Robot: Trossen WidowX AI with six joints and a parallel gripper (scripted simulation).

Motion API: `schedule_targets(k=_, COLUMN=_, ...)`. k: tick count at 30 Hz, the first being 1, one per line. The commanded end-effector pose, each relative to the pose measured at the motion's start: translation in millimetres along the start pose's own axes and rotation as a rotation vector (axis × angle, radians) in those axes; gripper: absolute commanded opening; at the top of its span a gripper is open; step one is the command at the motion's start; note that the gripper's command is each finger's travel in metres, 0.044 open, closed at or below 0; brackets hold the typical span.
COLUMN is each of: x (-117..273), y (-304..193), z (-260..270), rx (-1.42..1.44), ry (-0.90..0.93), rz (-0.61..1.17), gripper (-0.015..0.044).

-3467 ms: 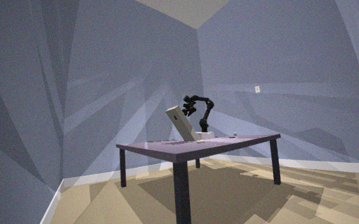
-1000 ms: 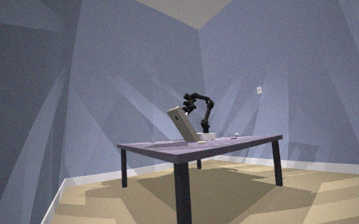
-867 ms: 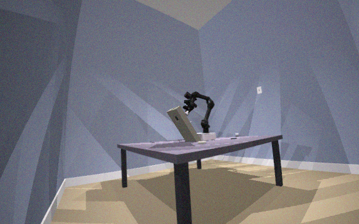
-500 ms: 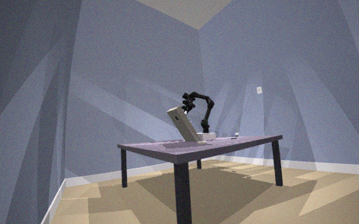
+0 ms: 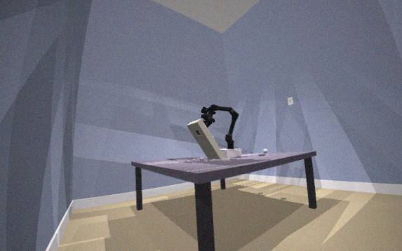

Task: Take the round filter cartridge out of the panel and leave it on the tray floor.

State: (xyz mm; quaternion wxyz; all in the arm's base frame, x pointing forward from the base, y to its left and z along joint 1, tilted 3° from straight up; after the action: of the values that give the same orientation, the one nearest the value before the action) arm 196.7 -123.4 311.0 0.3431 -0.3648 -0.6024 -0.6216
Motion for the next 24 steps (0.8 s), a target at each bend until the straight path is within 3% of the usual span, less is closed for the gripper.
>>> schedule_targets(k=1, x=0.1, y=-0.9, z=-0.8, rx=-0.016, ry=-0.006, rz=0.000, gripper=0.0000)
schedule_targets(k=24, x=9.9, y=-71.7, z=-86.8, rx=-0.631, ry=-0.368, rz=0.034, gripper=0.0000)
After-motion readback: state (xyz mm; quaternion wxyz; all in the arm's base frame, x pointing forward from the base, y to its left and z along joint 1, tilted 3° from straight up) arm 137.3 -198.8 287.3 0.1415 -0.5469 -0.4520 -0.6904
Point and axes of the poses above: the point midway between the two fingers, 35 mm back from their tips, its own x axis back along the fingers, its own z axis across the jaws, y = z × x, the point moved 7 cm from there along x, back along the fingers, and after that the axes turned 5 degrees about x, right-handed, at the moved point
